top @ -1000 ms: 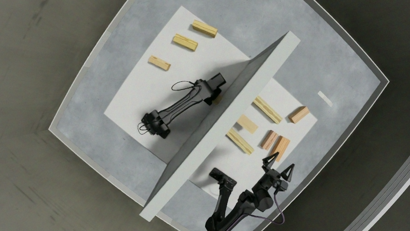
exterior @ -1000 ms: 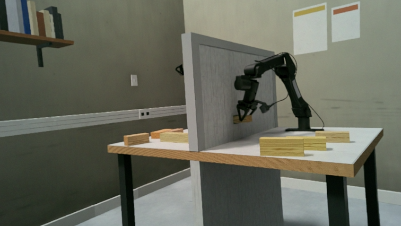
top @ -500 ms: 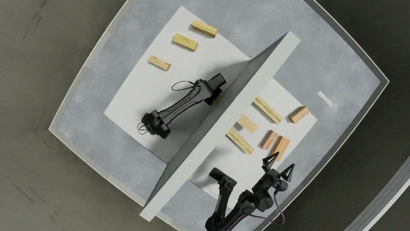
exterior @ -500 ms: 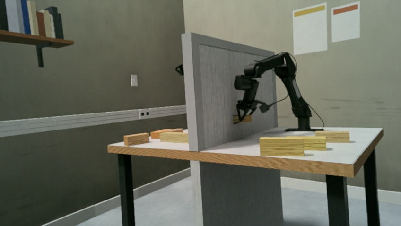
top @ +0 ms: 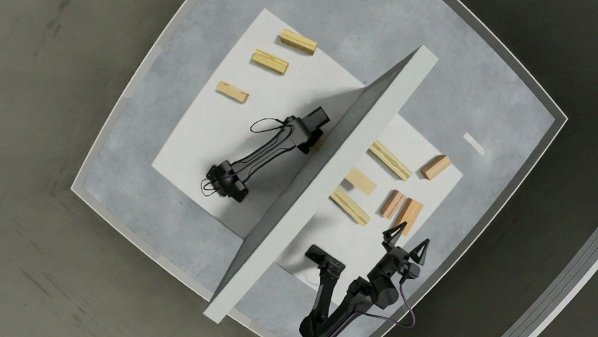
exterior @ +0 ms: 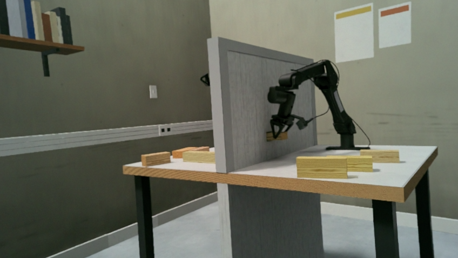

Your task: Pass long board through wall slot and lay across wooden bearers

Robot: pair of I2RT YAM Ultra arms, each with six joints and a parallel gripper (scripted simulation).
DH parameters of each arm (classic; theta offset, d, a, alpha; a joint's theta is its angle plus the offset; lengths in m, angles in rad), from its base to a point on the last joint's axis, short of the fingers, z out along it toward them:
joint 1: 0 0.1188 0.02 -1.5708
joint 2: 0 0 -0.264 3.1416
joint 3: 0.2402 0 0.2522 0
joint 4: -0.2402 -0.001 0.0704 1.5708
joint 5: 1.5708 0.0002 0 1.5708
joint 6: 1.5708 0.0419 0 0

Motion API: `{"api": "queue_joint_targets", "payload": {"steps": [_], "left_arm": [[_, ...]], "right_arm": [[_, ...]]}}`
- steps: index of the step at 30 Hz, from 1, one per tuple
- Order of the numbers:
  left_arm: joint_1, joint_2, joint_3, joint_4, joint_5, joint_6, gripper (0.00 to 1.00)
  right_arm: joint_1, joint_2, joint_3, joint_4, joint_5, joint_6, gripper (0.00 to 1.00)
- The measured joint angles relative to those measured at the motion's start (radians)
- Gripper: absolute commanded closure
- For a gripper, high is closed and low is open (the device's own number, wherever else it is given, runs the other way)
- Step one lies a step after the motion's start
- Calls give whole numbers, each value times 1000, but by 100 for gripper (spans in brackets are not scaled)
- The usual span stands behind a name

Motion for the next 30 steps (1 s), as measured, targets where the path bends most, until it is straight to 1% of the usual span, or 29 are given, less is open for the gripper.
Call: {"api": "queue_joint_targets", "payload": {"steps": [6, 7, 21, 25, 30], "left_arm": [[3, -4, -15, 11, 6, -1, 100], [4, -5, -15, 13, 6, 1, 100], [4, -10, -15, 13, 7, -1, 100], [4, -10, -15, 13, 6, -1, 100], [4, -10, -15, 13, 6, -1, 100]], "right_arm": [[0, 0, 0, 0, 0, 0, 0], [0, 0, 0, 0, 0, 0, 27], [0, 2, 1, -1, -2, -1, 27], [9, 45, 14, -33, -52, -66, 27], [31, 148, 63, -120, -137, -188, 27]]}}
